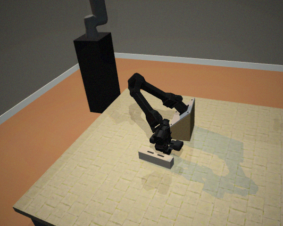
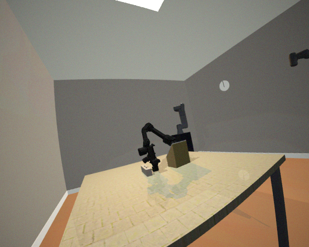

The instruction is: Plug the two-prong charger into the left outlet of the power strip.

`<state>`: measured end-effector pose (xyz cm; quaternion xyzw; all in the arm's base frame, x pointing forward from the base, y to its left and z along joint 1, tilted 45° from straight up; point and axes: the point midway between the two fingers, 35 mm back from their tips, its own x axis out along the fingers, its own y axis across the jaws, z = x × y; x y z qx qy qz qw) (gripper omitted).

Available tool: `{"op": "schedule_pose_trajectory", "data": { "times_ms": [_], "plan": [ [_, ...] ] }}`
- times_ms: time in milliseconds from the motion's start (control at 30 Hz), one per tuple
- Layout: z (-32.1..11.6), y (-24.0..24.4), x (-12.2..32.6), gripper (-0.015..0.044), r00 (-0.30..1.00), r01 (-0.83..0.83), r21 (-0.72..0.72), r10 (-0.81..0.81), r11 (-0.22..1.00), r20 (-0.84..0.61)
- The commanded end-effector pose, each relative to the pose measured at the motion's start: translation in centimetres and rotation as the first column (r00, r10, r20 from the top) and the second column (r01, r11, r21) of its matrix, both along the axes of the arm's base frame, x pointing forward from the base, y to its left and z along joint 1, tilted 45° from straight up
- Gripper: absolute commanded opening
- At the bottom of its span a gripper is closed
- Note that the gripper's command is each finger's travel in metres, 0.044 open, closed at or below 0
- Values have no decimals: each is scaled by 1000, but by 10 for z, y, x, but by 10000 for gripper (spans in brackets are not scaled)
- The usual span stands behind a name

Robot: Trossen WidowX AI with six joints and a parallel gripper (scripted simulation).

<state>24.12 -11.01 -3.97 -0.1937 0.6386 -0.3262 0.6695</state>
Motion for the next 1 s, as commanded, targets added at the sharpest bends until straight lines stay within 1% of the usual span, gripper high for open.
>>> {"op": "schedule_pose_trajectory", "data": {
  "times_ms": [0, 967],
  "plan": [
    [1, -1, 2, 0, 1000, -3, -6, 3, 1000, 0],
    [3, -2, 6, 0, 1000, -3, -6, 3, 1000, 0]
  ]
}}
